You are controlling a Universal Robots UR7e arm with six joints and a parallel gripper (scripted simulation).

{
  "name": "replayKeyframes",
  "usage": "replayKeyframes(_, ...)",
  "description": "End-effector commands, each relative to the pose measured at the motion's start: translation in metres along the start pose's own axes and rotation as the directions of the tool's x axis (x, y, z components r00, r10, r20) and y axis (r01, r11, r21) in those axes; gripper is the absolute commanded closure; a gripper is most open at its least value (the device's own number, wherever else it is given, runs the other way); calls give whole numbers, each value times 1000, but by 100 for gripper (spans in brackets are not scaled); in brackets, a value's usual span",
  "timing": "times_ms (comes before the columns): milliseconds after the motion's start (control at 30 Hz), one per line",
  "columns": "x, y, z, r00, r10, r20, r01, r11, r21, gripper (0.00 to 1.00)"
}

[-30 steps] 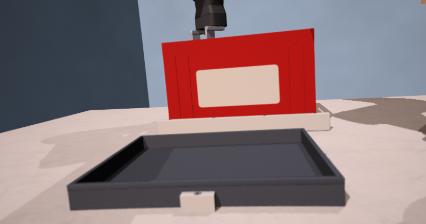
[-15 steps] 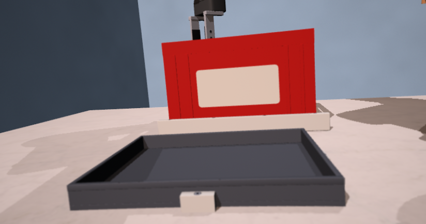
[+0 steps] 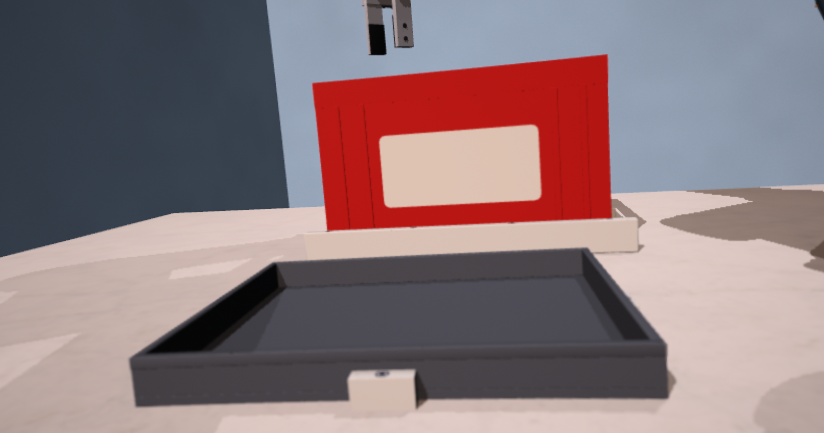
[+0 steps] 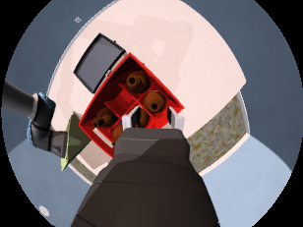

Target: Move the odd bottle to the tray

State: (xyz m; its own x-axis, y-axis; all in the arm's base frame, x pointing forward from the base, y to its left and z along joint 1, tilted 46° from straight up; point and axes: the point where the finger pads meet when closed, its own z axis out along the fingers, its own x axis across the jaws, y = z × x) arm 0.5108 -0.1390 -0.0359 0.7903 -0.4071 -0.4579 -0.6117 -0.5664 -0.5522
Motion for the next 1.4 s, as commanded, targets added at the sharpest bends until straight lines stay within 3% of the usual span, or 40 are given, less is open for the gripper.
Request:
replayKeyframes(0,0,0,-8,1000,0,-1,0,1000,0,0)
replayKeyframes(300,0,0,-10,1000,0,-1,0,1000,0,0)
replayKeyframes(333,0,0,-10,1000,0,-1,0,1000,0,100)
replayKeyframes(1367,0,0,-10,1000,0,-1,0,1000,0,100)
